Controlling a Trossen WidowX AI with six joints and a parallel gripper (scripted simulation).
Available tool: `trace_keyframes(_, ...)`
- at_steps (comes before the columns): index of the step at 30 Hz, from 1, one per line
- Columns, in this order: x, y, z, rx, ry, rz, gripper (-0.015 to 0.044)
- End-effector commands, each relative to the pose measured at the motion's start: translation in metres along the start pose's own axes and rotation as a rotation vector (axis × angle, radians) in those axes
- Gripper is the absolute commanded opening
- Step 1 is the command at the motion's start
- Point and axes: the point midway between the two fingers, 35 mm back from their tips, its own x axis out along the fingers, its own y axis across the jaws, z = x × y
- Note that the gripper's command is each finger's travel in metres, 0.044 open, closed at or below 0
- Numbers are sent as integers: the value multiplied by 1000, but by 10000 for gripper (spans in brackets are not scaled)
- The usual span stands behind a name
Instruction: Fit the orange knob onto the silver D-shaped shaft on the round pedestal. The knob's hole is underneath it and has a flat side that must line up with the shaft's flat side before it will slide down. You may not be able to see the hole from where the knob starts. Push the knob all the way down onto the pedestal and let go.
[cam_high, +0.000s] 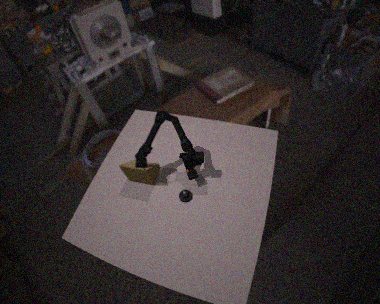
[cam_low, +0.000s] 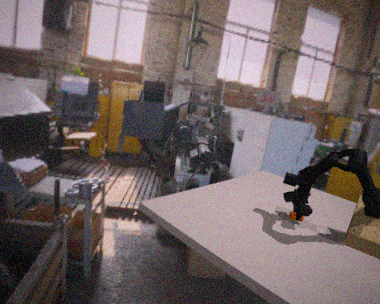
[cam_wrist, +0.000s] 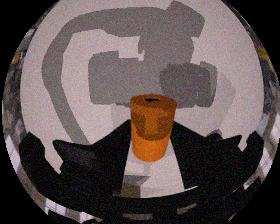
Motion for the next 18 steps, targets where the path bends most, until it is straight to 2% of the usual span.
trace_keyframes(1,0,0,0,113,-1,2,180)
trace_keyframes(10,0,0,0,421,0,2,180)
trace_keyframes(18,0,0,0,497,0,2,180)
